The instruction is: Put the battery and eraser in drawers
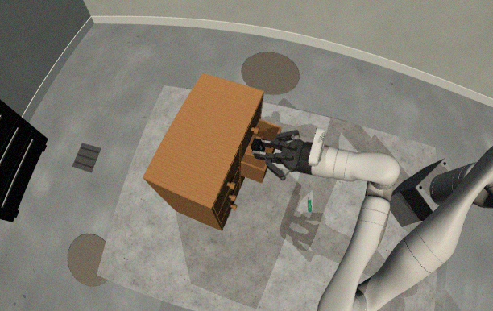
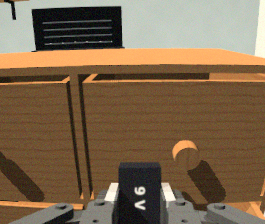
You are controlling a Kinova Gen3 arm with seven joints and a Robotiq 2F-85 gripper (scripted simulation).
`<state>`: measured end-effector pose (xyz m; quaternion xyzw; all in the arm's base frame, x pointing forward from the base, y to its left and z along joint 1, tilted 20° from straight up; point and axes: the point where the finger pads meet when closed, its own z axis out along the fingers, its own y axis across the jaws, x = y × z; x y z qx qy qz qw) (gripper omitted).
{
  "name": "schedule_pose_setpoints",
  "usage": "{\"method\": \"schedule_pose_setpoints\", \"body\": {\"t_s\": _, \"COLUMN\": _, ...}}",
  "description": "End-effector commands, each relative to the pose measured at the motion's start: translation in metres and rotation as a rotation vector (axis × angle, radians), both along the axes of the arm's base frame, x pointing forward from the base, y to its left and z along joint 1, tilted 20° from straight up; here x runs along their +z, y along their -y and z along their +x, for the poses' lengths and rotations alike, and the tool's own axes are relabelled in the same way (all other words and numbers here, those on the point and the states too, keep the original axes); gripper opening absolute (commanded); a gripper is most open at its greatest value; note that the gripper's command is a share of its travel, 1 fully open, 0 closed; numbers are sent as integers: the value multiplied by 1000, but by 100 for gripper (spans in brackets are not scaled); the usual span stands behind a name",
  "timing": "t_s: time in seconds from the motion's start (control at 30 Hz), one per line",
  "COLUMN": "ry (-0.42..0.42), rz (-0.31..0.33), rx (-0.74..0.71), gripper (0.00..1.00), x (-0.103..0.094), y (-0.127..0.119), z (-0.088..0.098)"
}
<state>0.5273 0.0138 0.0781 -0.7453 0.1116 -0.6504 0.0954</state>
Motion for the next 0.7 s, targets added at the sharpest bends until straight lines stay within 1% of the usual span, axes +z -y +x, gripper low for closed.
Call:
{"method": "schedule_pose_setpoints", "body": {"t_s": 0.0, "ry": 1, "rz": 0, "rx": -1, "gripper": 23, "x": 1, "y": 0, "z": 0}}
{"method": "schedule_pose_setpoints", "body": {"t_s": 0.2, "ry": 1, "rz": 0, "rx": -1, "gripper": 23, "x": 1, "y": 0, "z": 0}}
{"method": "schedule_pose_setpoints", "body": {"t_s": 0.23, "ry": 1, "rz": 0, "rx": -1, "gripper": 26, "x": 1, "y": 0, "z": 0}}
{"method": "schedule_pose_setpoints", "body": {"t_s": 0.27, "ry": 1, "rz": 0, "rx": -1, "gripper": 26, "x": 1, "y": 0, "z": 0}}
{"method": "schedule_pose_setpoints", "body": {"t_s": 0.3, "ry": 1, "rz": 0, "rx": -1, "gripper": 30, "x": 1, "y": 0, "z": 0}}
{"method": "schedule_pose_setpoints", "body": {"t_s": 0.33, "ry": 1, "rz": 0, "rx": -1, "gripper": 30, "x": 1, "y": 0, "z": 0}}
{"method": "schedule_pose_setpoints", "body": {"t_s": 0.37, "ry": 1, "rz": 0, "rx": -1, "gripper": 34, "x": 1, "y": 0, "z": 0}}
{"method": "schedule_pose_setpoints", "body": {"t_s": 0.4, "ry": 1, "rz": 0, "rx": -1, "gripper": 34, "x": 1, "y": 0, "z": 0}}
{"method": "schedule_pose_setpoints", "body": {"t_s": 0.43, "ry": 1, "rz": 0, "rx": -1, "gripper": 38, "x": 1, "y": 0, "z": 0}}
{"method": "schedule_pose_setpoints", "body": {"t_s": 0.47, "ry": 1, "rz": 0, "rx": -1, "gripper": 38, "x": 1, "y": 0, "z": 0}}
{"method": "schedule_pose_setpoints", "body": {"t_s": 0.5, "ry": 1, "rz": 0, "rx": -1, "gripper": 42, "x": 1, "y": 0, "z": 0}}
{"method": "schedule_pose_setpoints", "body": {"t_s": 0.67, "ry": 1, "rz": 0, "rx": -1, "gripper": 42, "x": 1, "y": 0, "z": 0}}
